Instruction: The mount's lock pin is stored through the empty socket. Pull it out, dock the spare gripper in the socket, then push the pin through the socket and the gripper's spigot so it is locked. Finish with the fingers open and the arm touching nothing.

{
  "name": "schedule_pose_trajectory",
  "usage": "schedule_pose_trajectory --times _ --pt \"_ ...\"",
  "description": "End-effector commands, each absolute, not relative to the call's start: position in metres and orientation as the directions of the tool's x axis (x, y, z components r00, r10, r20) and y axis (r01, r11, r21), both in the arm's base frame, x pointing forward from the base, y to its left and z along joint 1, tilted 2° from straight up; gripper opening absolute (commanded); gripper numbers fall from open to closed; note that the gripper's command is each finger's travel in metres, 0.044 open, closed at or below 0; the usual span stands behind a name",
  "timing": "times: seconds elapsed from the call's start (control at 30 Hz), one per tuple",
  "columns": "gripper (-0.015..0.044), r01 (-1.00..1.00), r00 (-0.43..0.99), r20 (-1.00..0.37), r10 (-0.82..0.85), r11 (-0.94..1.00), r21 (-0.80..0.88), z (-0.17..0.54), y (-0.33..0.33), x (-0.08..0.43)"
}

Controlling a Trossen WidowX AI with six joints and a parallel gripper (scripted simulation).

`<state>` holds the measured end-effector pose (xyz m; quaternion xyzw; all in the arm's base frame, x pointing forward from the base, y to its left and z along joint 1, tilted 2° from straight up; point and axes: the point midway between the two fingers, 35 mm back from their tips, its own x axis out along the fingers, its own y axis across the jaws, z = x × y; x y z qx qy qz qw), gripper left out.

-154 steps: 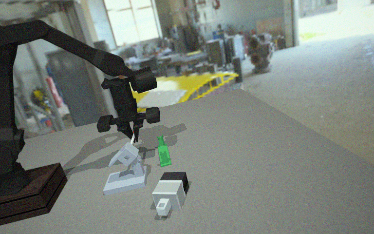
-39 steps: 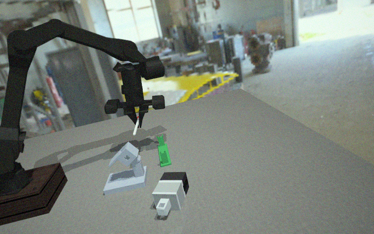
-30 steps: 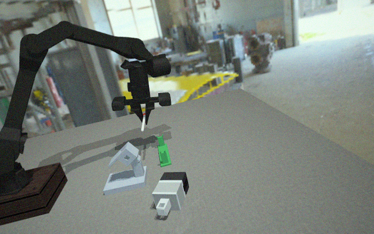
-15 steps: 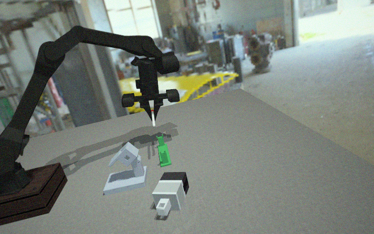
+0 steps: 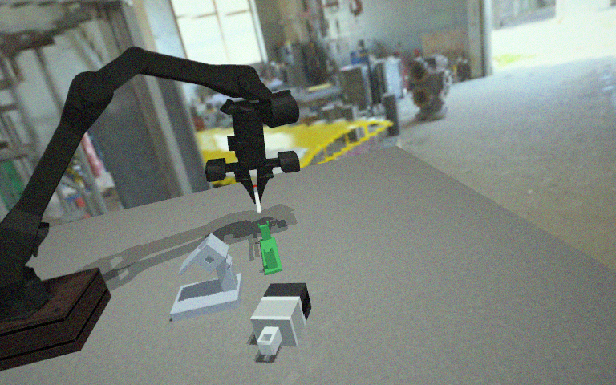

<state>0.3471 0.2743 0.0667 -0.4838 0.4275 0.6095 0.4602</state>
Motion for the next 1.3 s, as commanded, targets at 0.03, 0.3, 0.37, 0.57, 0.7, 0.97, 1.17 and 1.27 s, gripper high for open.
schedule_pose_trajectory --times 0.03,0.3,0.37,0.57,0.7,0.97,1.17,1.27 --pt "0.0 -0.974 -0.11 -0.983 0.145 -0.214 0.078 0.057 0.274 0.346" --pt "0.0 -0.974 -0.104 -0.983 0.15 -0.215 0.07 0.045 0.274 0.347" --pt "0.0 -0.974 -0.103 -0.983 0.151 -0.215 0.069 0.042 0.274 0.347" --pt "0.0 -0.975 -0.098 -0.983 0.154 -0.215 0.064 0.033 0.275 0.347" --pt "0.0 -0.975 -0.096 -0.983 0.156 -0.215 0.061 0.027 0.275 0.347" --pt "0.0 -0.975 -0.09 -0.983 0.16 -0.215 0.054 0.015 0.276 0.348" --pt "0.0 -0.975 -0.089 -0.983 0.161 -0.215 0.053 0.013 0.276 0.348" --pt "0.0 -0.975 -0.089 -0.983 0.161 -0.215 0.053 0.013 0.276 0.348"
